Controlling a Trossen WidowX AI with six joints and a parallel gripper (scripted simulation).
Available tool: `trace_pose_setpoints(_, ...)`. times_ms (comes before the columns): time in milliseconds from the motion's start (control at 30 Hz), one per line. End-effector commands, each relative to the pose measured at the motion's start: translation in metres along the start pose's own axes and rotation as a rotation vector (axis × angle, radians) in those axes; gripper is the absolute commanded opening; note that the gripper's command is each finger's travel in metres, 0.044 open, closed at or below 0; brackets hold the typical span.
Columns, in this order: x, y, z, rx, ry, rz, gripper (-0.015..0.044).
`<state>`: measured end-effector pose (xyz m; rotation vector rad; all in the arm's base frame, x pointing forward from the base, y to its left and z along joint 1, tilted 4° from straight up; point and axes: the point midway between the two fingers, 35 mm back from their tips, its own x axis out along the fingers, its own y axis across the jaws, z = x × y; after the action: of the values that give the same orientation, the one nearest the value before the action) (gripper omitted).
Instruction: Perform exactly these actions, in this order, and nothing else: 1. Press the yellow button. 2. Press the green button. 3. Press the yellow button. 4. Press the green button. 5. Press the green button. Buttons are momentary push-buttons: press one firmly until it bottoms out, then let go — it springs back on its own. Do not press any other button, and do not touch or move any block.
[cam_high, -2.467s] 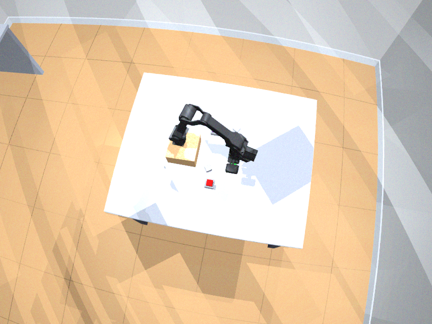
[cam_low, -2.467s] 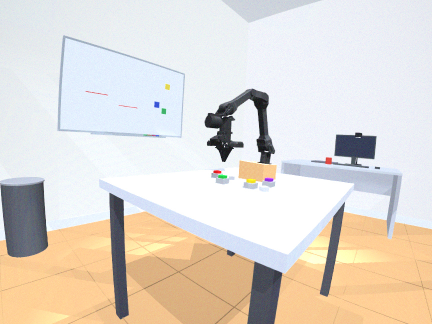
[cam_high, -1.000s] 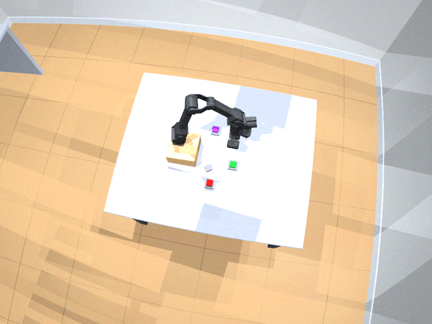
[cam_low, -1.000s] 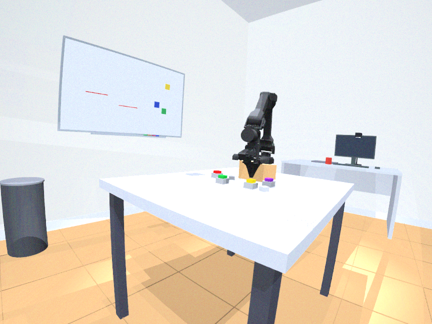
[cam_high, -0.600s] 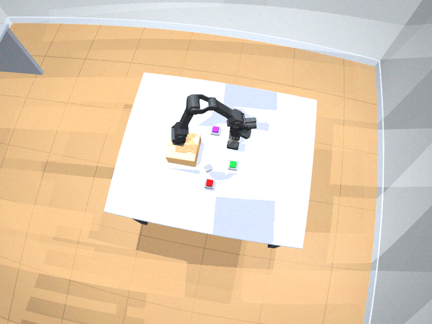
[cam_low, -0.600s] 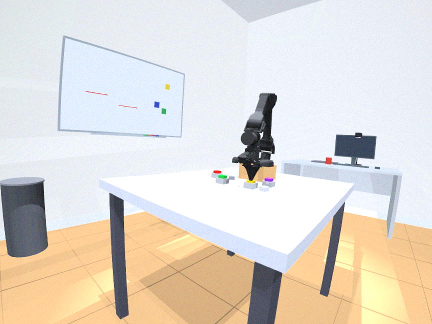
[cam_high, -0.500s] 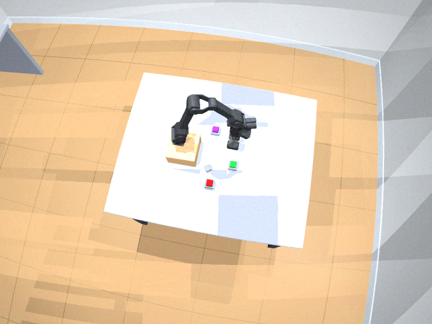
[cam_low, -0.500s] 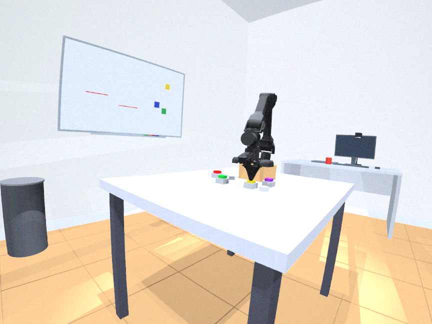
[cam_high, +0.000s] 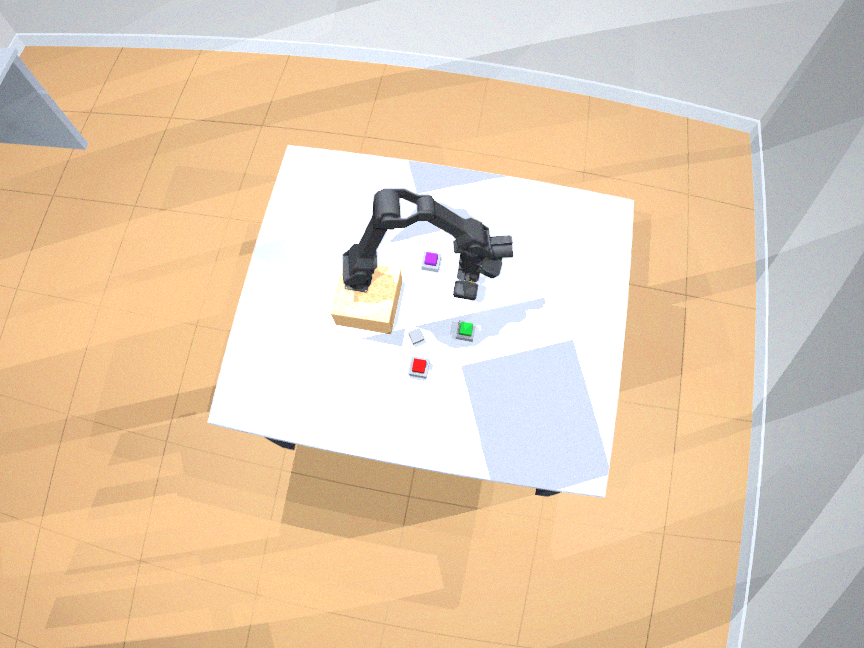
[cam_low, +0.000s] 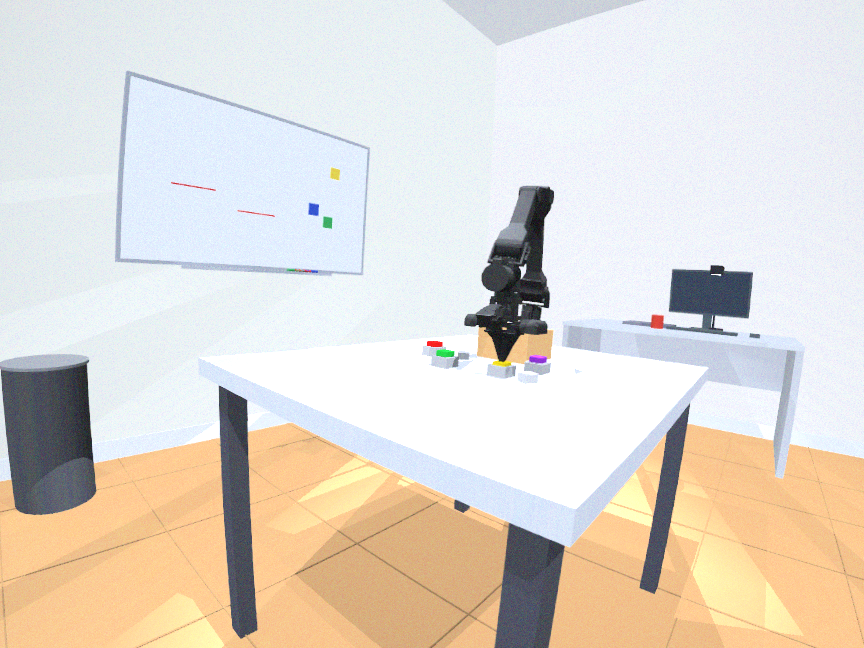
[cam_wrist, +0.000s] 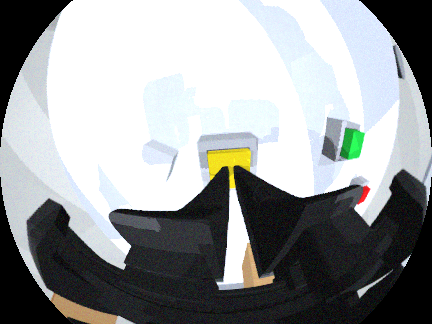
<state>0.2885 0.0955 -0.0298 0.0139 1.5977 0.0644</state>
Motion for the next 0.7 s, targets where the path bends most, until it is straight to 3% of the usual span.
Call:
trace_pose_setpoints(0, -0.021, 0.0, 0.0, 0.004, 0.001, 0.003, 0.002)
trace_pose_setpoints(167, -0.035, 0.0, 0.0, 0.006, 0.002, 0.004, 0.002)
trace_pose_setpoints(300, -0.09, 0.0, 0.0, 0.006, 0.002, 0.003, 0.002)
trace_pose_setpoints(467, -0.093, -0.002, 0.001, 0.006, 0.002, 0.003, 0.002)
trace_pose_setpoints(667, -0.094, -0.081, 0.019, 0.007, -0.002, -0.007, 0.002)
